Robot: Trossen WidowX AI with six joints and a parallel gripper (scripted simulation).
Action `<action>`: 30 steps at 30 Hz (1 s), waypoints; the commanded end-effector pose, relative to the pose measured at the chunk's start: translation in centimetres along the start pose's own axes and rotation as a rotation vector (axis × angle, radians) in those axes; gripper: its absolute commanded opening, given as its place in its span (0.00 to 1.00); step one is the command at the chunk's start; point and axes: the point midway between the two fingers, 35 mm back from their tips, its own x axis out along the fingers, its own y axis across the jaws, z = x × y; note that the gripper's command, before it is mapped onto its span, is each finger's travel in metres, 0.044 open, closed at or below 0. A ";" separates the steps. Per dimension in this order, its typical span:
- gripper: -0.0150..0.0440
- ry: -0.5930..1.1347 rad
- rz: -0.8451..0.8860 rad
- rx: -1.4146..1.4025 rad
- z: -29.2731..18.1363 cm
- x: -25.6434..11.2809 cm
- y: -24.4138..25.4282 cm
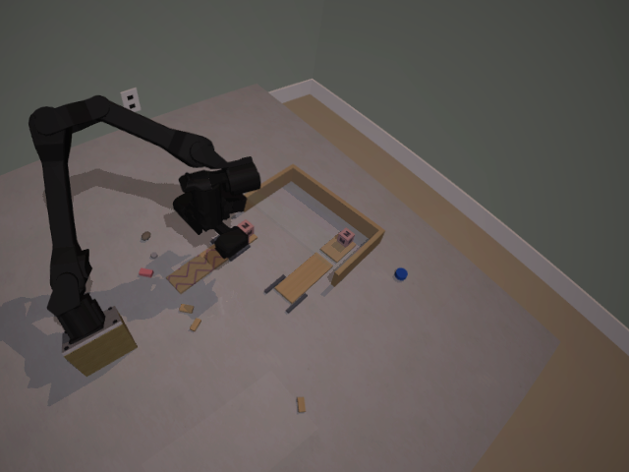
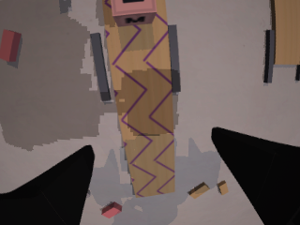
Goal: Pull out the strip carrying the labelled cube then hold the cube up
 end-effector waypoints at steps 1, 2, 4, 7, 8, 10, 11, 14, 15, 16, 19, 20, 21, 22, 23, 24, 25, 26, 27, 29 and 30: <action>1.00 -0.005 0.004 0.002 1.5 -0.2 0.0; 1.00 -0.005 0.004 0.002 1.9 -0.3 0.0; 1.00 -0.005 0.004 0.001 2.5 -0.4 0.0; 1.00 -0.006 0.004 0.001 3.6 -0.5 0.0; 1.00 -0.006 0.004 0.001 3.9 -0.6 0.0; 1.00 -0.006 0.004 0.001 4.6 -0.7 0.0; 1.00 -0.006 0.004 0.000 4.9 -0.7 0.0; 1.00 -0.007 0.004 0.000 5.9 -0.9 0.0; 1.00 -0.007 0.004 0.000 6.3 -0.9 0.0; 1.00 -0.007 0.004 0.000 6.6 -1.0 0.0; 1.00 -0.007 0.004 -0.001 7.7 -1.1 0.0; 1.00 -0.008 0.004 -0.001 8.0 -1.2 0.0; 1.00 -0.008 0.004 -0.001 8.3 -1.2 0.1; 1.00 -0.008 0.004 -0.001 8.7 -1.3 0.1; 1.00 -0.008 0.004 -0.001 9.0 -1.4 0.1; 1.00 -0.008 0.004 -0.001 9.4 -1.4 0.2; 1.00 -0.008 0.004 -0.001 9.7 -1.5 0.2; 1.00 -0.008 0.004 -0.001 10.0 -1.5 0.2; 1.00 -0.008 0.004 -0.001 10.2 -1.5 0.3; 0.96 -0.008 0.004 -0.001 10.3 -1.5 0.3; 0.91 -0.008 0.004 -0.001 10.3 -1.5 0.3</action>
